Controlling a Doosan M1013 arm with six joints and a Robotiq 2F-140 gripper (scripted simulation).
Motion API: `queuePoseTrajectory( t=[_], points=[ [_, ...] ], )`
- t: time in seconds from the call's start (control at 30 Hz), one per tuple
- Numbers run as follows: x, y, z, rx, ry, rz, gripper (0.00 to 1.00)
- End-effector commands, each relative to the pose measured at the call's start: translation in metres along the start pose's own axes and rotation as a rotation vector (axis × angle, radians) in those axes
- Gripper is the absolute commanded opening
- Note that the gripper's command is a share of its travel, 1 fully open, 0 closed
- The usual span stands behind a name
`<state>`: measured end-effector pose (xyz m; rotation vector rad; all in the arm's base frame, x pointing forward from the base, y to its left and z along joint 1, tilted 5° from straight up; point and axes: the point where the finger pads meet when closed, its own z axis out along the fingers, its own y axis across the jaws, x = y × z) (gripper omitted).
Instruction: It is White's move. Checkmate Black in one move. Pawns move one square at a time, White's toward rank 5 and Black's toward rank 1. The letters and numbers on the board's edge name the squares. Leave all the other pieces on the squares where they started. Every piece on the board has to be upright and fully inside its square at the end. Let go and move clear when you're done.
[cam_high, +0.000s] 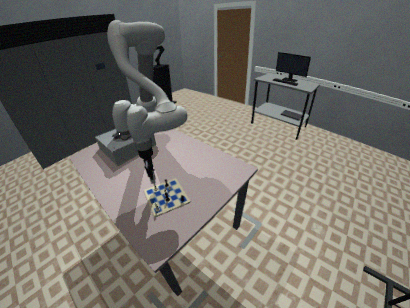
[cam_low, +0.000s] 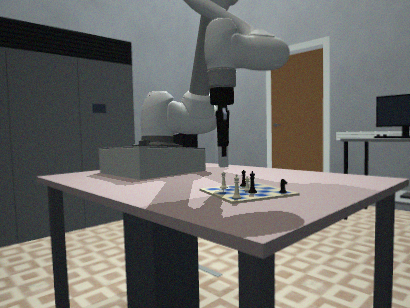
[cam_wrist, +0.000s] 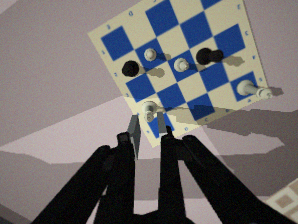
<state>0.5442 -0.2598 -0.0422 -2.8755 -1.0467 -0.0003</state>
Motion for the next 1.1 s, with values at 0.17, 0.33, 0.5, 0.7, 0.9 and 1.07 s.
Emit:
queuePoseTrajectory(
  t=[0.17, 0.33, 0.5, 0.7, 0.9, 1.07],
  points=[
    [0.0001, 0.0000, 0.0042, 0.000, 0.000, 0.000, 0.25],
    [0.0000, 0.0000, 0.0064, 0.000, 0.000, 0.000, 0.25],
    [0.0000, 0.0000, 0.0070, 0.000, 0.000, 0.000, 0.25],
    [0.0000, 0.0000, 0.0071, 0.000, 0.000, 0.000, 0.25],
    [0.0000, 0.0000, 0.0071, 0.000, 0.000, 0.000, 0.25],
    [0.0000, 0.0000, 0.0071, 0.000, 0.000, 0.000, 0.25]
  ],
)
